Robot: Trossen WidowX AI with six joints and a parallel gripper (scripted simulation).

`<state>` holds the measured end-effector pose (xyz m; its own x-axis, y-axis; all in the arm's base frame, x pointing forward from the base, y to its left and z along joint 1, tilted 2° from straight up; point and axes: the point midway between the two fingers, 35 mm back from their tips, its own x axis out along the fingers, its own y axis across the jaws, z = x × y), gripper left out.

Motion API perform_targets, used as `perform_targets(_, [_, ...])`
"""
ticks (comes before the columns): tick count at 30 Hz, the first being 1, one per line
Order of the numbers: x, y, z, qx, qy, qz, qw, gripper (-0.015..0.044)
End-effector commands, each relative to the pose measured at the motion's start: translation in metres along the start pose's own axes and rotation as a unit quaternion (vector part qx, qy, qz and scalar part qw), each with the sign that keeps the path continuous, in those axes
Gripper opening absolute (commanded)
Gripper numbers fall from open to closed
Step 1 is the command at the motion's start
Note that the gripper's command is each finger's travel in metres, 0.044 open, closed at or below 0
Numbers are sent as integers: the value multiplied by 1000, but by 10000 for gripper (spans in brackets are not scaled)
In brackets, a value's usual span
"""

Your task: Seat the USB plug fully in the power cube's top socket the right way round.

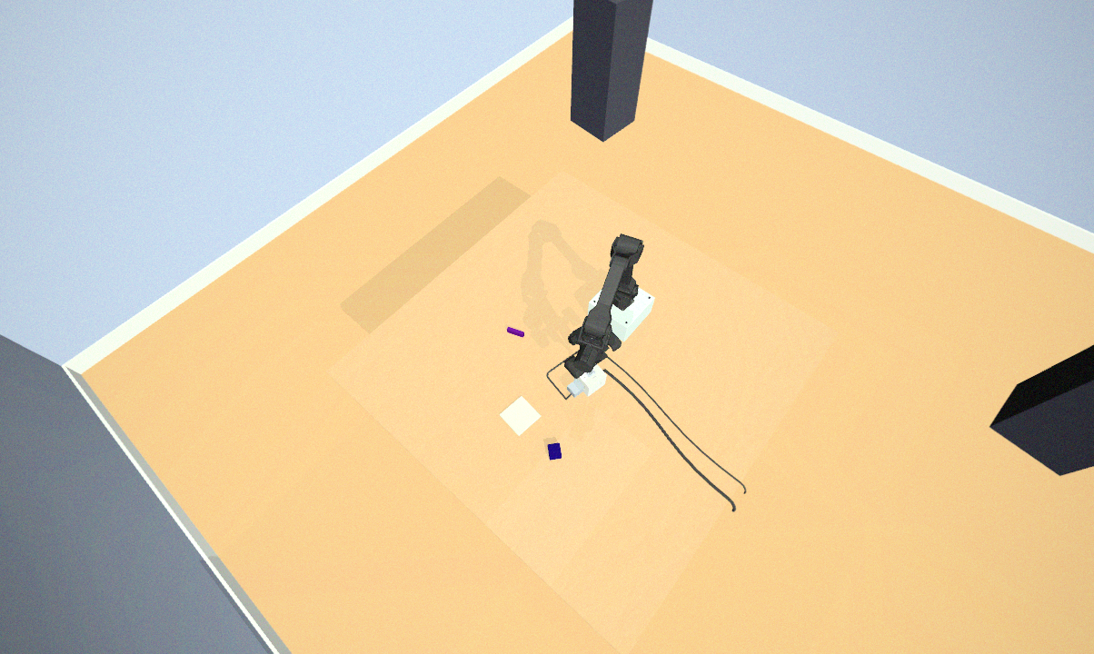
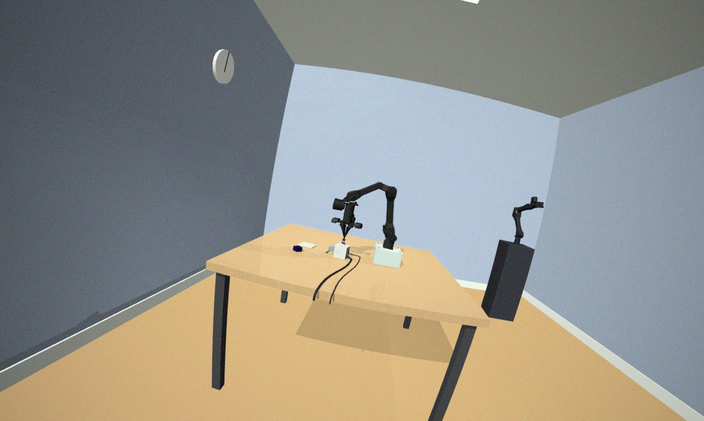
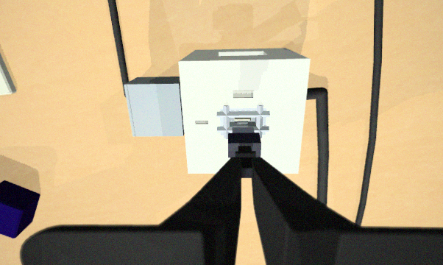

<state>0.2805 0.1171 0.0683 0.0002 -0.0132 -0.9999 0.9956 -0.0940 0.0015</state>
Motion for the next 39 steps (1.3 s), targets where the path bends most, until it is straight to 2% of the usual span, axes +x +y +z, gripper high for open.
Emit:
perform_targets(1, [1,-1,0,1,0,-1,1000,0])
perform_targets(39, [6,-1,-1,2,0,-1,1000,0])
